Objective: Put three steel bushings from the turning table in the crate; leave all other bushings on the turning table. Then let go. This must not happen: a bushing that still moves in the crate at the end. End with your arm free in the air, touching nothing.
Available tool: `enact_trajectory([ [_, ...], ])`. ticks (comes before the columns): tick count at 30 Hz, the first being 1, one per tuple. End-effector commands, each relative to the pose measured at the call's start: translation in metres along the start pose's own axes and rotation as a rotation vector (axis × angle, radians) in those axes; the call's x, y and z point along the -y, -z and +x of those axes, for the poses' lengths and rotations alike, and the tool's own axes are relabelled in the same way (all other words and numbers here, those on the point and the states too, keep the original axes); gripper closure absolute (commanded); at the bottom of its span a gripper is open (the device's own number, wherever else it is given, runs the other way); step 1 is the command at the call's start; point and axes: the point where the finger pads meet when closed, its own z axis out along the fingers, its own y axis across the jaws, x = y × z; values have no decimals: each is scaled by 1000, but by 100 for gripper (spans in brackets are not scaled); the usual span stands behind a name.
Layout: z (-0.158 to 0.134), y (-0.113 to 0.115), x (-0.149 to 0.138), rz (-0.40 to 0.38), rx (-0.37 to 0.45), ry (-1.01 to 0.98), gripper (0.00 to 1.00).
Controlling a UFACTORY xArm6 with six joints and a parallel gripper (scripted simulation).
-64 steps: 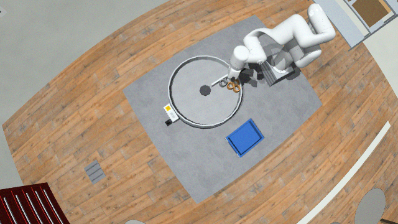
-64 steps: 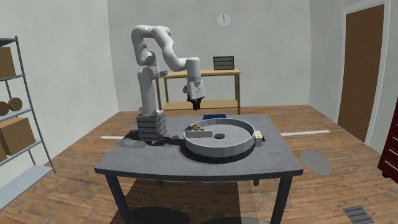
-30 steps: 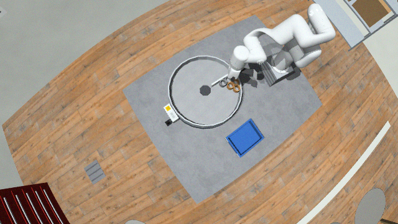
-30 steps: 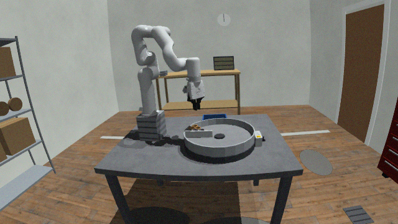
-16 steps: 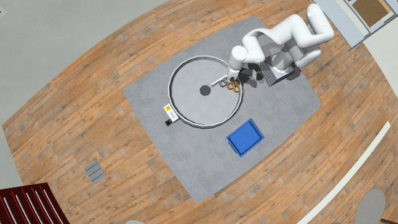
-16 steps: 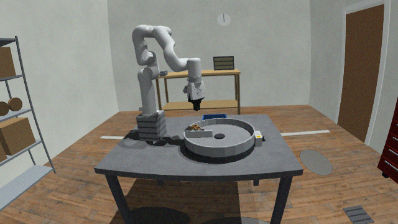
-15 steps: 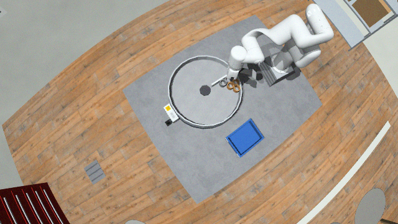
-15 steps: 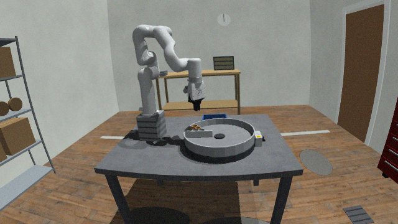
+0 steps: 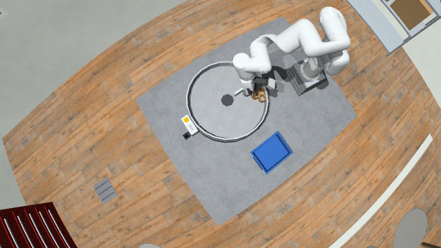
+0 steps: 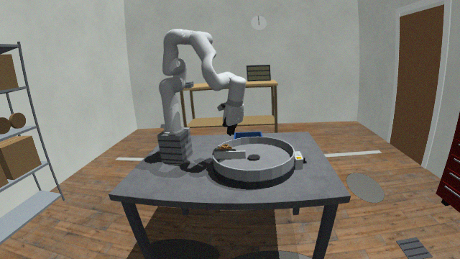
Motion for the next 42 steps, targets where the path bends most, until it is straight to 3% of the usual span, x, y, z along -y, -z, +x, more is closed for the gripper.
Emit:
enact_trajectory([
  [1, -14, -13, -5, 5, -164, 2, 90],
  [15, -31, -35, -10, 5, -375, 0, 90],
  [32, -31, -37, -10, 4, -384, 0, 90],
  [42, -38, -58, -10, 4, -384, 0, 90],
])
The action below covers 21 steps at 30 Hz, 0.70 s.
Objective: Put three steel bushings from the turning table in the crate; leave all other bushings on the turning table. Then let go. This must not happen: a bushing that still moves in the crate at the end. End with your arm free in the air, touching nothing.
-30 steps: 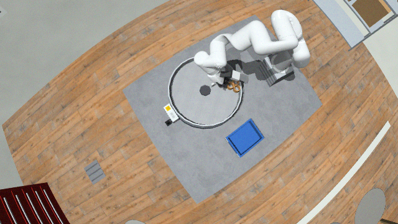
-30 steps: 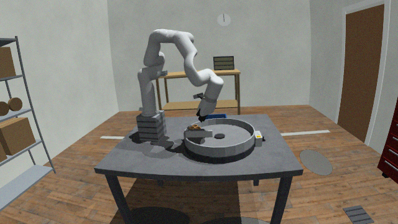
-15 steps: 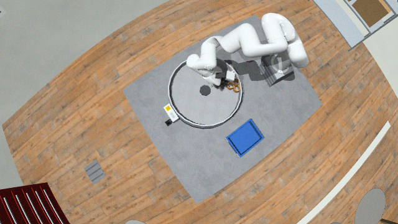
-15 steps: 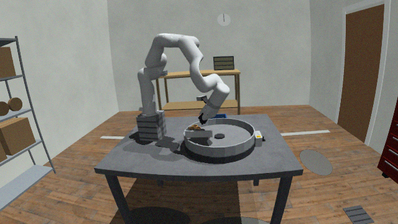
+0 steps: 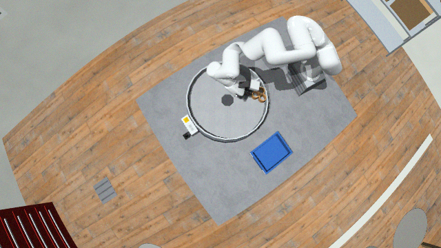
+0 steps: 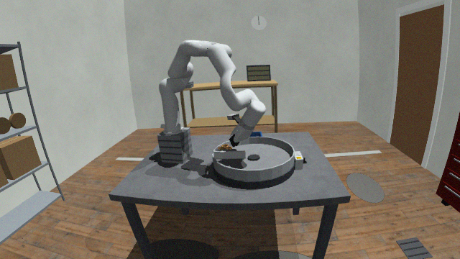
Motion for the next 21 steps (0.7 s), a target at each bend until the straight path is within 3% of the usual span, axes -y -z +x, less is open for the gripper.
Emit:
enact_trajectory([
  [1, -5, -1, -1, -2, 6, 2, 90],
  [21, -9, -7, -1, -2, 6, 2, 90],
])
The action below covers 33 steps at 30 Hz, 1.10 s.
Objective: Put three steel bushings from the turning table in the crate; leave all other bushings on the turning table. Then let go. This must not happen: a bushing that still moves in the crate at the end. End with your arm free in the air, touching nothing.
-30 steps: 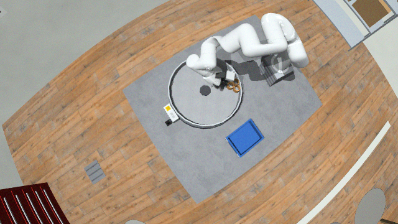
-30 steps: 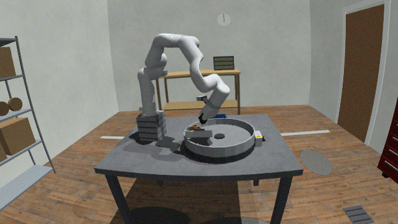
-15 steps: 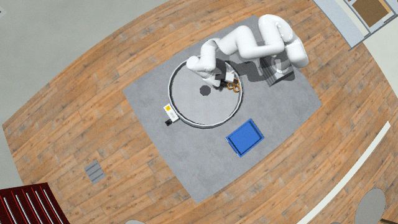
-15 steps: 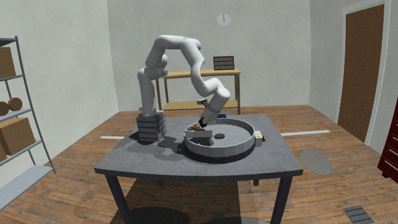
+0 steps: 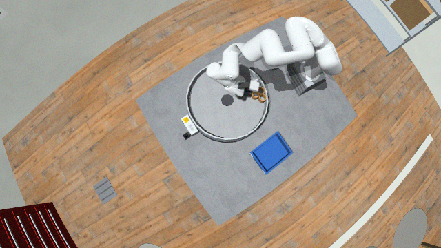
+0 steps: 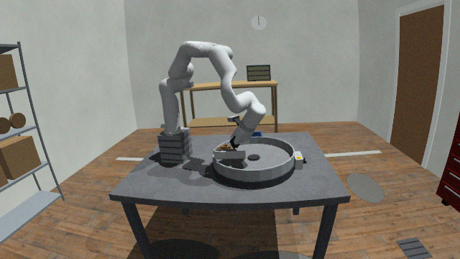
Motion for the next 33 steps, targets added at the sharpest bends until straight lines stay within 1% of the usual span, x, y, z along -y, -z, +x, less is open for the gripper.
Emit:
enact_trajectory([
  [1, -2, 0, -1, -1, 4, 1, 90],
  [12, -2, 0, -1, -1, 4, 1, 90],
  [20, -9, -8, -1, -1, 4, 1, 90],
  [33, -9, -9, -1, -1, 4, 1, 90],
])
